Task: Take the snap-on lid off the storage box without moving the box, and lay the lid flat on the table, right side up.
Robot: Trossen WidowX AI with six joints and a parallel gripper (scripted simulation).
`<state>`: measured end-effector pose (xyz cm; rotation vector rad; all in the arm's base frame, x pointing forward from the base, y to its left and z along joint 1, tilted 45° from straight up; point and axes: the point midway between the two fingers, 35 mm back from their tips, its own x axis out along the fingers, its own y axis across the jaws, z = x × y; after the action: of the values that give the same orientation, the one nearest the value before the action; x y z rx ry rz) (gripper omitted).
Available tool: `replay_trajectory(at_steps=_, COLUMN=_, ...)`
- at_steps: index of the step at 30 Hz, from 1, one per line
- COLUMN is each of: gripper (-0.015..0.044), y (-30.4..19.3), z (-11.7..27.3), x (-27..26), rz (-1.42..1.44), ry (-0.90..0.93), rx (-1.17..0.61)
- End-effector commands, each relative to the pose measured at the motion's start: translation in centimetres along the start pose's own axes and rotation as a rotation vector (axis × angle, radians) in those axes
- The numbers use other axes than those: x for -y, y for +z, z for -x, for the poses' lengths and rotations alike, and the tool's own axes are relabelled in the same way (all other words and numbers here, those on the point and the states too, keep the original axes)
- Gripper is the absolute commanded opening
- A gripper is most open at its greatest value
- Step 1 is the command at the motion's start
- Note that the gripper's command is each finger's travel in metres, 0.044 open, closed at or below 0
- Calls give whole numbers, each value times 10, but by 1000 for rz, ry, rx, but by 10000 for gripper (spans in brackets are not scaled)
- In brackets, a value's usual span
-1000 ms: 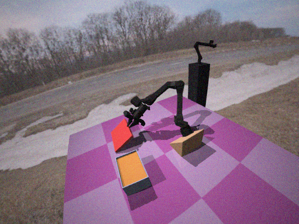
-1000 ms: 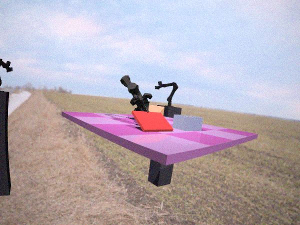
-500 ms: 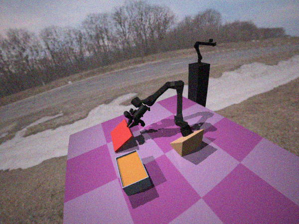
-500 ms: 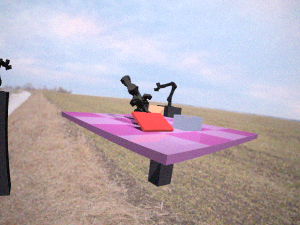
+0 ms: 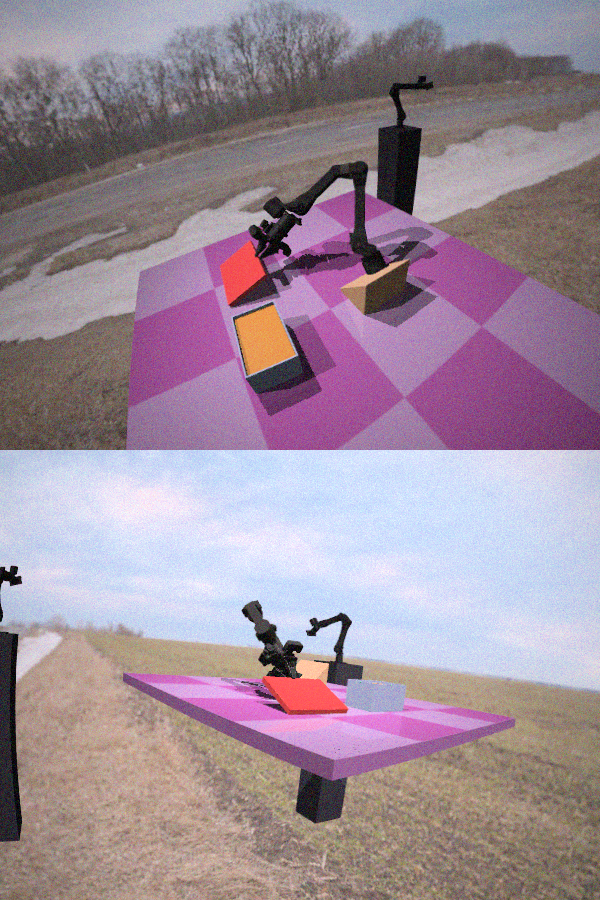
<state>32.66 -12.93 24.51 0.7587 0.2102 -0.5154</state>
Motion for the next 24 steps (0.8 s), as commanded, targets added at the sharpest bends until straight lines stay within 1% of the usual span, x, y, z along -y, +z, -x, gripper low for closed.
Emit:
replay_trajectory(at_steps=1, gripper=0, y=-5, z=-7, x=11, rz=1, ry=-28, rx=-14)
replay_trajectory(at_steps=17, gripper=0, y=-5, z=-15, x=21, rz=2, ry=-28, rx=-14)
replay_trajectory(at_steps=18, gripper=26, y=0, z=-8, x=12, rz=-1, ry=-11, rx=-2)
replay_trajectory(at_steps=24, gripper=184, y=2, z=-8, x=11, rz=1, ry=-28, rx=-14)
